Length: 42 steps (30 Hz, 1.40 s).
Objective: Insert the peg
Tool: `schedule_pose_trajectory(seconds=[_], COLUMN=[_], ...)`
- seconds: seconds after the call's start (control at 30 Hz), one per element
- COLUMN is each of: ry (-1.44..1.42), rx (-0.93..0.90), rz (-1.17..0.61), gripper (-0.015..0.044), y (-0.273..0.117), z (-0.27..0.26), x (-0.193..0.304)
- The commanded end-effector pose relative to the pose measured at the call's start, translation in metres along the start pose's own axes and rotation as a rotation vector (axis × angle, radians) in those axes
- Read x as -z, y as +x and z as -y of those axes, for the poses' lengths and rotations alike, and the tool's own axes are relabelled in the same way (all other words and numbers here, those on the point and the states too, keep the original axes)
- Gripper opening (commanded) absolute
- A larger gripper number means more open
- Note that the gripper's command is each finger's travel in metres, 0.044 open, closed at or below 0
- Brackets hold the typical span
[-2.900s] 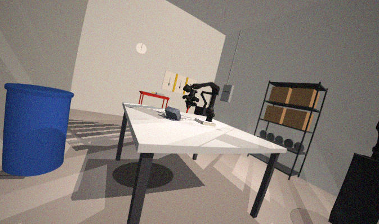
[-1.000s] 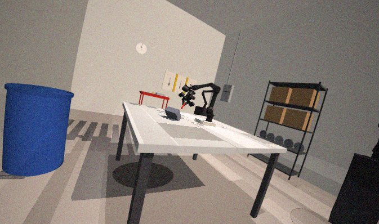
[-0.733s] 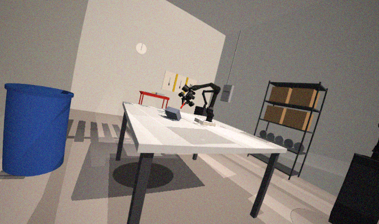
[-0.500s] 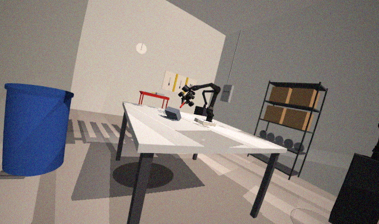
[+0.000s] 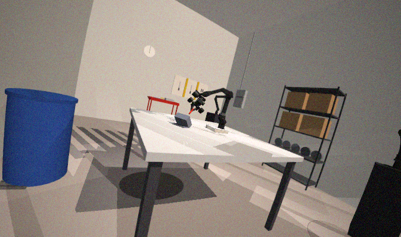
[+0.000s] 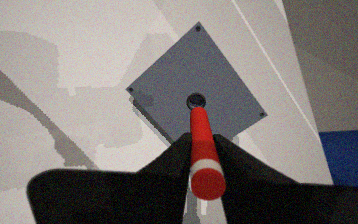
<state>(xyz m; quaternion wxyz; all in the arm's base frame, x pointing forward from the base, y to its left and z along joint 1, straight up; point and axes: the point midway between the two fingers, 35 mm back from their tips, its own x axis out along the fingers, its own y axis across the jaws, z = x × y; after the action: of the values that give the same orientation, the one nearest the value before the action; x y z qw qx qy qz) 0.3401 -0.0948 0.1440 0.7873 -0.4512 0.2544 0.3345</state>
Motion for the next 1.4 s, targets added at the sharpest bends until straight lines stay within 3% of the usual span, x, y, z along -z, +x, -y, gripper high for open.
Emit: schedule_pose_trajectory(seconds=[0.0,1.37], ry=[0.021,0.034], rx=[-0.009,0.028], rz=[0.003,0.013], gripper=[0.0000,0.0000], y=[0.009,0.048], z=[-0.004,0.000], x=[0.004,0.008])
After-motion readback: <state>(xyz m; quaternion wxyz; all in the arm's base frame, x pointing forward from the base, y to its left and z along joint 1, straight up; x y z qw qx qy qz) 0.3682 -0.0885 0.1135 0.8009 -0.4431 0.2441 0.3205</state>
